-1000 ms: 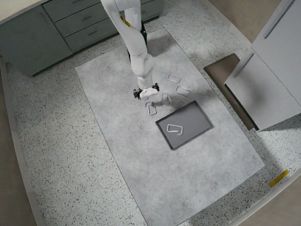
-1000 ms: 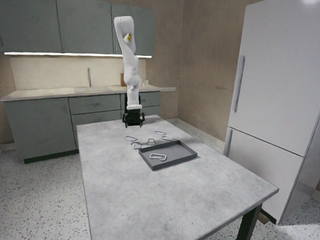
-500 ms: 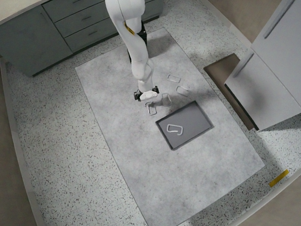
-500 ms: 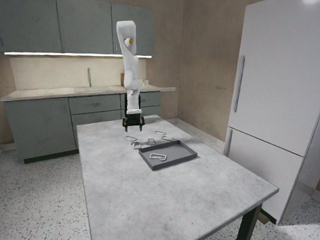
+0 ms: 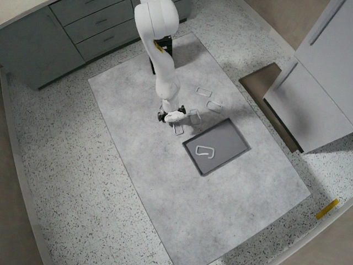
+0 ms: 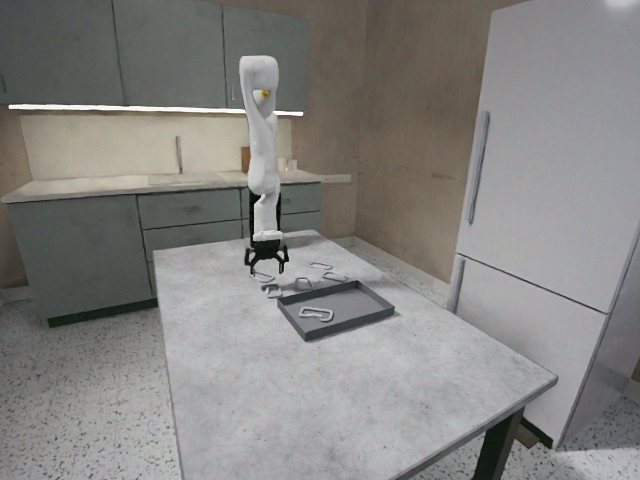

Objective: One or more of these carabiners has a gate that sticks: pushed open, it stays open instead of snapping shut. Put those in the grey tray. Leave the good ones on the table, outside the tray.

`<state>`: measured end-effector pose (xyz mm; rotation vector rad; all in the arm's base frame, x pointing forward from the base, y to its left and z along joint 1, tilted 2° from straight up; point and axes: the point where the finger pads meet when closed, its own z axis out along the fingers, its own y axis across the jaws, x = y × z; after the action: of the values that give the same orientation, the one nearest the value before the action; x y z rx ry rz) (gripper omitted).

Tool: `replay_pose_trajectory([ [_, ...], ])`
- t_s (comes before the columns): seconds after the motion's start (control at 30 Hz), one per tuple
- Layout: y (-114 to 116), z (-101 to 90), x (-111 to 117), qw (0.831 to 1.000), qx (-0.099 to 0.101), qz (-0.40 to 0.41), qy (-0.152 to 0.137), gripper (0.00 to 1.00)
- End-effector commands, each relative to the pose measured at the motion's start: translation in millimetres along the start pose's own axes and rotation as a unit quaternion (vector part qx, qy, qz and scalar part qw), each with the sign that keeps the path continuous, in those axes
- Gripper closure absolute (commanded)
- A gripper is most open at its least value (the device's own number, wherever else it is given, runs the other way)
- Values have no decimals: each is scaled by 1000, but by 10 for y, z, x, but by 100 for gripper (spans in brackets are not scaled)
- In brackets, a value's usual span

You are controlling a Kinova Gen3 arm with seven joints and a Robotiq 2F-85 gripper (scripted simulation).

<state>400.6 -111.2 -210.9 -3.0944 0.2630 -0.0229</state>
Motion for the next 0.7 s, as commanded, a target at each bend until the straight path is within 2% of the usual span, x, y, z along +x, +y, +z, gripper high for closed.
replay_pose_trajectory([
  [0.0, -80, 129, -31, 1000, 2, -1, -4, 0],
  [0.3, -80, 129, -31, 1000, 2, -1, -4, 0],
  [0.33, -74, 358, -38, 1000, 2, -6, -6, 0],
  [0.67, -74, 358, -38, 1000, 2, -6, -6, 0],
])
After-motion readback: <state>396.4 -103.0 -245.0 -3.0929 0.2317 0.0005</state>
